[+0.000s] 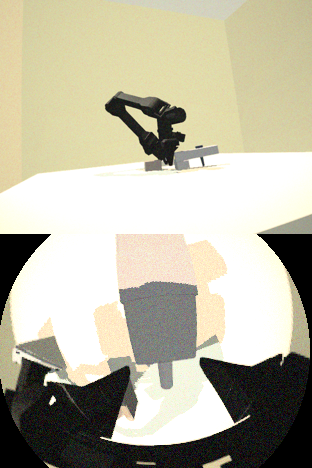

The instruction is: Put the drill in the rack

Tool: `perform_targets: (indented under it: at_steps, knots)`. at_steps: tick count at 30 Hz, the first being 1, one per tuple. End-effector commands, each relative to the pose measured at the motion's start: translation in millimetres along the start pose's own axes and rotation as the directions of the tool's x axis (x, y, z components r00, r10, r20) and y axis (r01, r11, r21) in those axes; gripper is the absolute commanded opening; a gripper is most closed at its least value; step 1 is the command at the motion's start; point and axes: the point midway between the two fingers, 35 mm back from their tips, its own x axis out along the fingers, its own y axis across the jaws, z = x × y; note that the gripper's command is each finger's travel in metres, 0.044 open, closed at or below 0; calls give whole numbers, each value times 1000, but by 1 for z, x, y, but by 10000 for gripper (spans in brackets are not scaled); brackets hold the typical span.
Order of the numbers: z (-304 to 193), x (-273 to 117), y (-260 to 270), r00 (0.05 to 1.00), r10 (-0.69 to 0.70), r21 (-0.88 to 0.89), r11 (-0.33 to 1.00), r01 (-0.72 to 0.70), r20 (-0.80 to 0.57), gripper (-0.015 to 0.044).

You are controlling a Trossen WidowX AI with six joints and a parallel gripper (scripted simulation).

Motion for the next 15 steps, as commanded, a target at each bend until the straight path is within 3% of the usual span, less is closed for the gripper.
perform_targets:
  at_steps: [1, 4, 15]
  knots:
    - [1, 7, 2, 1000, 4, -8, 1000, -4, -6, 440]
    - [1, 9, 2, 1000, 4, -8, 1000, -4, -6, 440]
    - [1, 5, 1, 1000, 1, 0, 1000, -1, -1, 151]
